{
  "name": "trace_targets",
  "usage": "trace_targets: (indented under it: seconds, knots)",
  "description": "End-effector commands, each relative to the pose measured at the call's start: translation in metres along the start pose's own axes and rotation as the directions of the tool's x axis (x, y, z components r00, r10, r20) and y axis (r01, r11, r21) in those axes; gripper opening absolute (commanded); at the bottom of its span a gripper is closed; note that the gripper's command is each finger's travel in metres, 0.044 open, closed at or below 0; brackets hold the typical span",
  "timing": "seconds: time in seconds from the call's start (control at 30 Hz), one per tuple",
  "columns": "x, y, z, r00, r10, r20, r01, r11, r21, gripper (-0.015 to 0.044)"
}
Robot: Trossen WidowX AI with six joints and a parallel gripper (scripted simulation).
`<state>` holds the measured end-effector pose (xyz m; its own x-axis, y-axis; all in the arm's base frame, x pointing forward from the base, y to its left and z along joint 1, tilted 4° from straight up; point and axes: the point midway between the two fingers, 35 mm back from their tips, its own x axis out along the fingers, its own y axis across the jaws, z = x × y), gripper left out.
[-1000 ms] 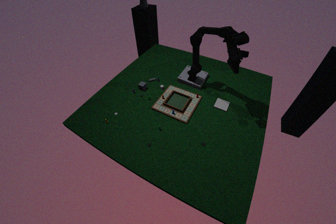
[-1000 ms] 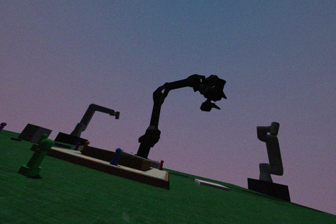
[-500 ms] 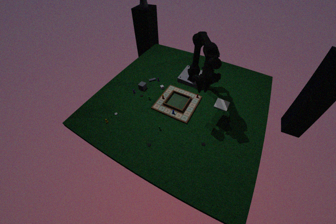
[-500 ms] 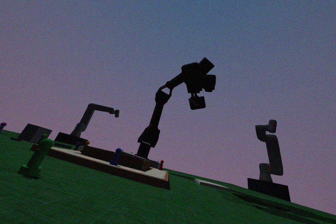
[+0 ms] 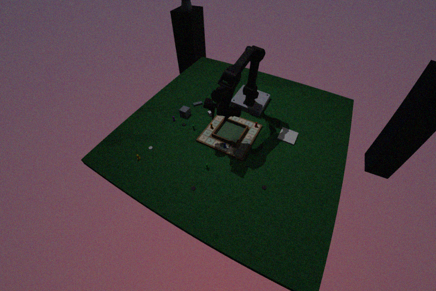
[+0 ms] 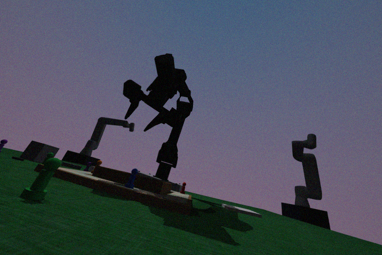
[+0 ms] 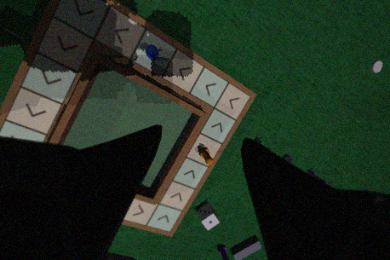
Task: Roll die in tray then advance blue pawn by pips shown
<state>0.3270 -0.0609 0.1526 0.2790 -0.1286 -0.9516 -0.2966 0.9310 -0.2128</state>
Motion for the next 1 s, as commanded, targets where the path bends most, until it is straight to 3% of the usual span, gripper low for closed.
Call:
trace_targets:
  seconds: [0.0, 0.17, 0.37, 0.97]
  knots:
    - [0.032, -0.036, -0.053, 0.994, 0.052, -0.095, -0.028, 0.971, 0.239, 0.0275]
    - [0.057, -0.065, -0.12, 0.979, 0.126, -0.159, -0.029, 0.862, 0.505, 0.0275]
    - [0.076, -0.07, -0.202, 0.956, 0.233, -0.177, -0.013, 0.637, 0.771, 0.0275]
    - [0.09, -0.06, -0.213, 0.954, 0.245, -0.174, -0.01, 0.606, 0.796, 0.0275]
